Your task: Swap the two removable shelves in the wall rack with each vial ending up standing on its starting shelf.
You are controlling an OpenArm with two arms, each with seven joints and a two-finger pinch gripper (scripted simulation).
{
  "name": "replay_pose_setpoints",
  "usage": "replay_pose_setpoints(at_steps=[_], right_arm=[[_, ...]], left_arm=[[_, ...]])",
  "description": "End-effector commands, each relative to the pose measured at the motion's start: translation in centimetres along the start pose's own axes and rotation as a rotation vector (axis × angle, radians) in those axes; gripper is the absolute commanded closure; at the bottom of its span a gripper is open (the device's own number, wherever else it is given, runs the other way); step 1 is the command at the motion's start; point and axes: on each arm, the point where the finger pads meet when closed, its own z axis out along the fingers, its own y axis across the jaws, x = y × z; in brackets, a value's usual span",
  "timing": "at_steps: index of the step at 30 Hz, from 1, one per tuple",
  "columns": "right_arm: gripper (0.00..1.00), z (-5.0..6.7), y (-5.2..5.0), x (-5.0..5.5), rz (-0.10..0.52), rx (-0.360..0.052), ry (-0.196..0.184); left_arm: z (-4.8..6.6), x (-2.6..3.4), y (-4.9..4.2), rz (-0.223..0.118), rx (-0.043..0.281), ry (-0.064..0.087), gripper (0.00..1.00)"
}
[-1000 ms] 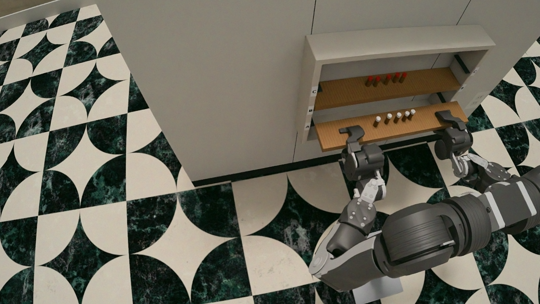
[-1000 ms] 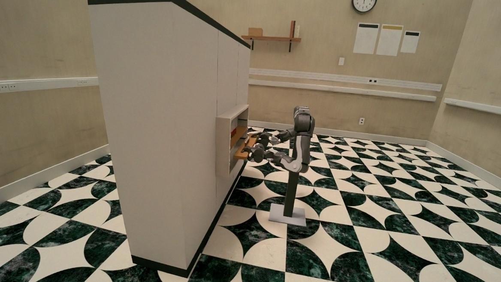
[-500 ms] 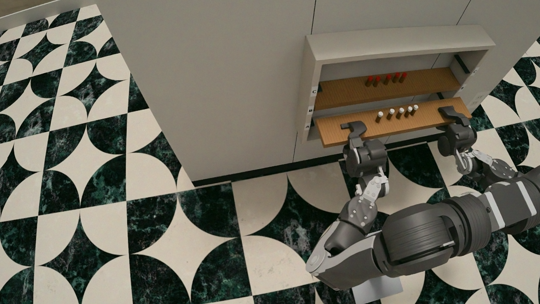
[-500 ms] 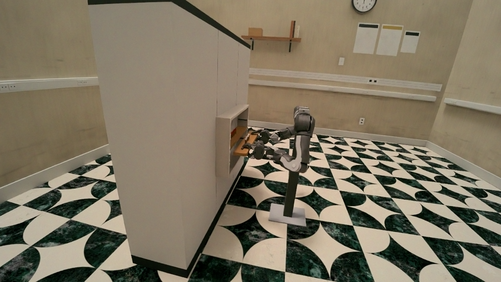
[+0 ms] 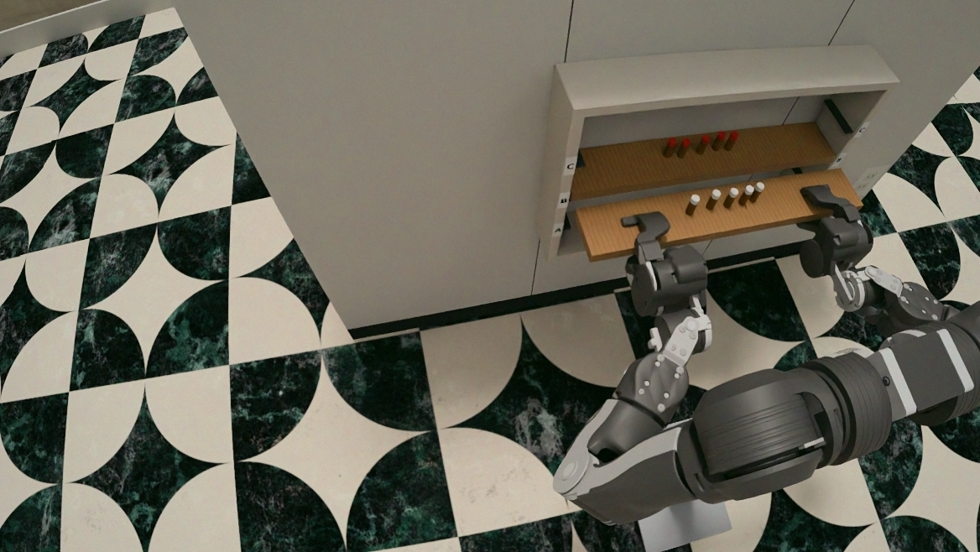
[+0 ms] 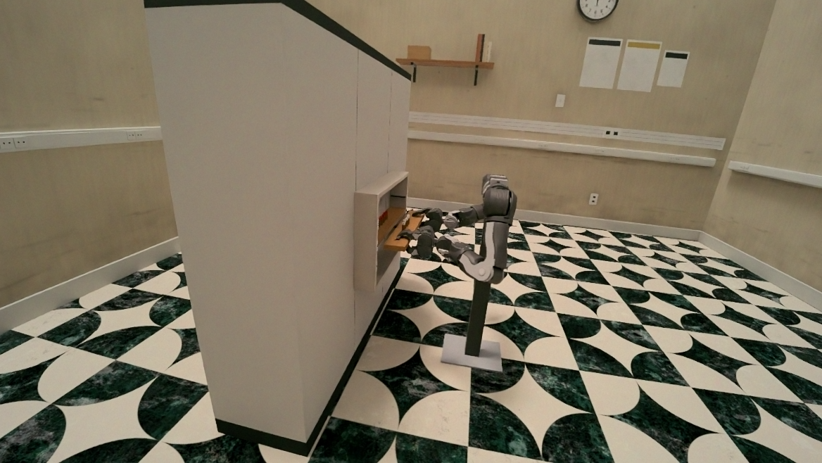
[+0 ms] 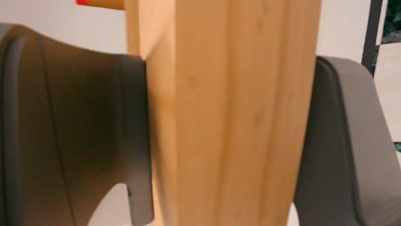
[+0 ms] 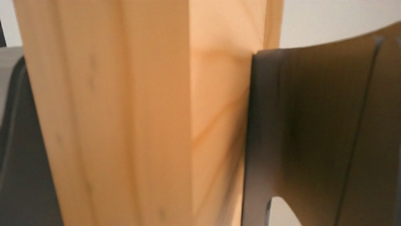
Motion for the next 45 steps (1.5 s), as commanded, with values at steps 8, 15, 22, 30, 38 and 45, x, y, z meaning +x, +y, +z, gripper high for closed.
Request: replay_pose_setpoints(at_steps=[8,15,22,30,38,45], right_arm=[[1.00,0.0,2.2,0.1,0.001,-0.024,0.003],[1.00,0.0,3.0,0.1,0.001,-0.024,0.003],[1.00,0.0,4.1,0.1,0.001,-0.024,0.003],[1.00,0.0,5.1,0.1,0.001,-0.024,0.003],[1.00,-0.1,6.5,0.1,0.001,-0.024,0.003],[1.00,-0.1,7.3,0.1,0.001,-0.024,0.003]], left_arm=[[0.1,-0.02,-2.22,0.003,0.023,-0.002,1.00],[0.0,-0.02,-3.04,0.003,0.023,-0.002,1.00],[0.0,-0.01,-4.16,0.003,0.023,-0.002,1.00],[0.0,-0.01,-5.13,0.003,0.023,-0.002,1.00],[0.0,0.00,-6.46,0.003,0.023,-0.002,1.00],[-0.1,0.00,-7.30,0.003,0.023,-0.002,1.00]])
